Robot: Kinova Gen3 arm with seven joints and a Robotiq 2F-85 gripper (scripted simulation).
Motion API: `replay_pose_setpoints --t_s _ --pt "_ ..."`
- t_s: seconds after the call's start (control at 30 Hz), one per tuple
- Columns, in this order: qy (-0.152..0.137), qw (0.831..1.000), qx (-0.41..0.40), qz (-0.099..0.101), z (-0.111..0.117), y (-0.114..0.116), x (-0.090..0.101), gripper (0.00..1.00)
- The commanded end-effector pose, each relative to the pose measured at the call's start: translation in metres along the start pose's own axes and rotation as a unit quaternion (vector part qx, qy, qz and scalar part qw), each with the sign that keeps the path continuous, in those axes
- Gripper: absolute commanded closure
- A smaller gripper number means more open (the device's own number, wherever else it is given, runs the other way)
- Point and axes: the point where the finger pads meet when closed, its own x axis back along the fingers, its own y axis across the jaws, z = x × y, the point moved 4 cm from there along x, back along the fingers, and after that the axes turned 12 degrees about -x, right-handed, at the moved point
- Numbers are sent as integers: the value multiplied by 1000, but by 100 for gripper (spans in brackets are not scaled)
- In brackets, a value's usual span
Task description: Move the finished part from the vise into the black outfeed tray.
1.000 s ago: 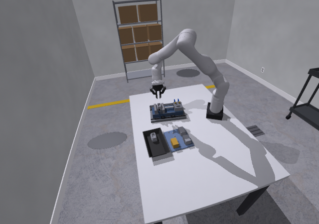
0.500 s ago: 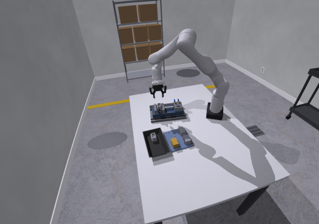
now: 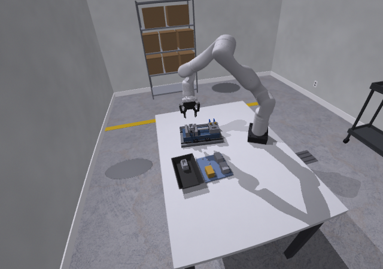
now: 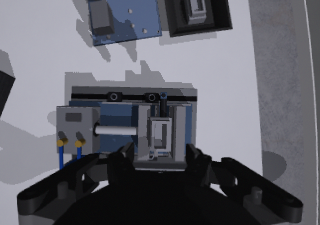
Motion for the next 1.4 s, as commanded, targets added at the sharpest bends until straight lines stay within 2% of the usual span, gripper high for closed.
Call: replay_pose_setpoints --t_s 0.0,0.6,1.37 --pt "0 1000 0 -1 0 0 1 33" --pt "0 1000 0 -1 0 0 -9 33" --pt "0 1000 0 -1 0 0 -47 33"
